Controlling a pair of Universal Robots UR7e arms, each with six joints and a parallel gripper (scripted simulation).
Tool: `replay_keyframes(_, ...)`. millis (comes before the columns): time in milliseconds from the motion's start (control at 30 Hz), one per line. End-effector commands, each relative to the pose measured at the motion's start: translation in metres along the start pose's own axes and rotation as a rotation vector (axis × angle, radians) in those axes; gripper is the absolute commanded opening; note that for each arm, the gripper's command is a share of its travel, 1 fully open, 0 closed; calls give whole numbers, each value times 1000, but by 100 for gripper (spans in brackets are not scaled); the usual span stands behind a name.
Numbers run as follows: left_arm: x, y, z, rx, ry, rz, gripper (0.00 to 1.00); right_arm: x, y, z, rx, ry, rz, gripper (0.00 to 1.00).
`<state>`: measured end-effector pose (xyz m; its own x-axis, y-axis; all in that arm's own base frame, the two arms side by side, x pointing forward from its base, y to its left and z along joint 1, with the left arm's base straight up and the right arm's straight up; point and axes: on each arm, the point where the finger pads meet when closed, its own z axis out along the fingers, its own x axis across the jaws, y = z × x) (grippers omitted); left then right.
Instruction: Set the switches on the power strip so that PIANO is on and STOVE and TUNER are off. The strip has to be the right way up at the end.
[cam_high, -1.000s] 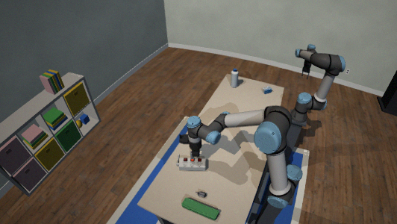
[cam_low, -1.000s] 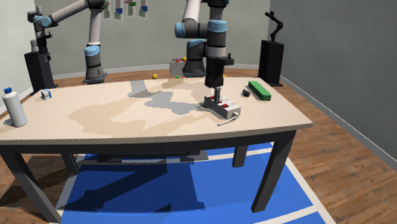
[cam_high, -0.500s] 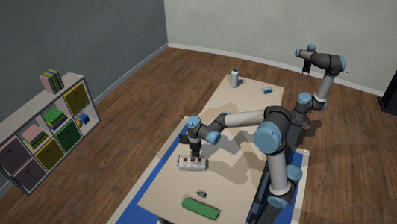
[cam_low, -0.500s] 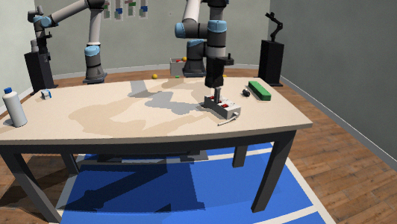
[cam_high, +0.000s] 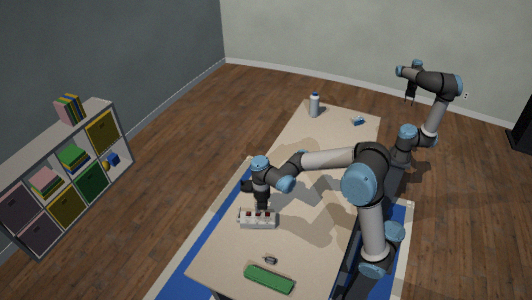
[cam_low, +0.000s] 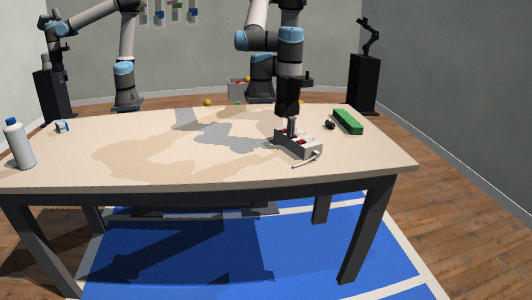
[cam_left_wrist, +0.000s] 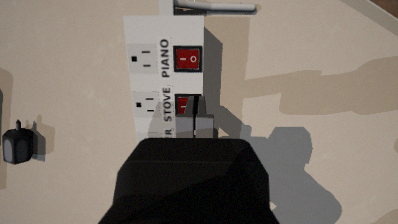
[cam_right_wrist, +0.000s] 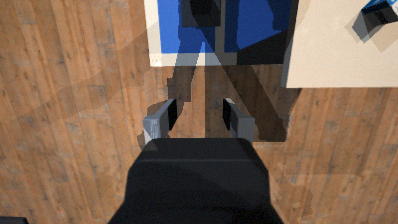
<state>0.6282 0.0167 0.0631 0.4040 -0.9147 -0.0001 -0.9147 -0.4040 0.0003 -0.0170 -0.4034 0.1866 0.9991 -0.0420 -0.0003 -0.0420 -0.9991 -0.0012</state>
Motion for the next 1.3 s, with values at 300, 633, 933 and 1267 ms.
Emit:
replay_keyframes(300, 0, 0, -28, 2, 1, 0, 0, 0, 0, 0, -1, 0, 0, 100)
replay_keyframes(633, 0, 0, -39, 2, 1, 0, 0, 0, 0, 0, -1, 0, 0, 100)
replay_keyframes(933, 0, 0, -39, 2, 1, 0, 0, 0, 0, 0, -1, 0, 0, 100)
replay_keyframes(1267, 0, -1, -39, 2, 1, 0, 0, 0, 0, 0, -1, 0, 0, 100)
